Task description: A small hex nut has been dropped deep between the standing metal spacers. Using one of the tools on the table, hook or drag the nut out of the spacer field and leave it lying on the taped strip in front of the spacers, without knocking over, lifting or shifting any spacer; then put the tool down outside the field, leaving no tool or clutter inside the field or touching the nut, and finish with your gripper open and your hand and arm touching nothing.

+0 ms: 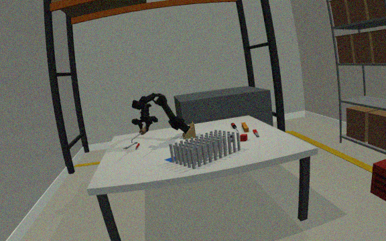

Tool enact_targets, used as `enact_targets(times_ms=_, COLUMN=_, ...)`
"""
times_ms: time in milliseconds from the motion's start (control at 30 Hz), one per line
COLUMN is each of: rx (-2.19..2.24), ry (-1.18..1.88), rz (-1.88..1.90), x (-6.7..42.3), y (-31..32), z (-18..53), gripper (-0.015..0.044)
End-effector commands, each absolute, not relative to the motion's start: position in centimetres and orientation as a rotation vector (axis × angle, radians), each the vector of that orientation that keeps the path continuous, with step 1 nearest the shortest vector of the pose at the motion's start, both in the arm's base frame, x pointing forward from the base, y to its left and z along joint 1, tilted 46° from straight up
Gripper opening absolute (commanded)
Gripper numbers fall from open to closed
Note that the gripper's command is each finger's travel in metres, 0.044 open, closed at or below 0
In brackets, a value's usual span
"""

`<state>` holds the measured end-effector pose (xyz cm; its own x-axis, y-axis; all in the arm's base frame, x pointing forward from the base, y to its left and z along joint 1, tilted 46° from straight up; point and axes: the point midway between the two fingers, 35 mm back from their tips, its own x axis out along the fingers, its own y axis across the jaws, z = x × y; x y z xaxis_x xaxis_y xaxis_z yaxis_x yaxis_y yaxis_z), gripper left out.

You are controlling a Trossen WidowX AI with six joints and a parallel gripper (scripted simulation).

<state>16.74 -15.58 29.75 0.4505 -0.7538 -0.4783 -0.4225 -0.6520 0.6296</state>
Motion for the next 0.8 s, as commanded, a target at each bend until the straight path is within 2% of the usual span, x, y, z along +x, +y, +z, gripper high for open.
enact_targets(times_ms=0, rx=2.287, ry=-0.983, rz=-1.06, x=16.84, y=-15.66, z=29.66, gripper=0.0)
enact_targets(times_ms=767, rx=2.29, ry=-0.982, rz=-1.061, x=16.96, y=-16.4, z=28.97, gripper=0.0)
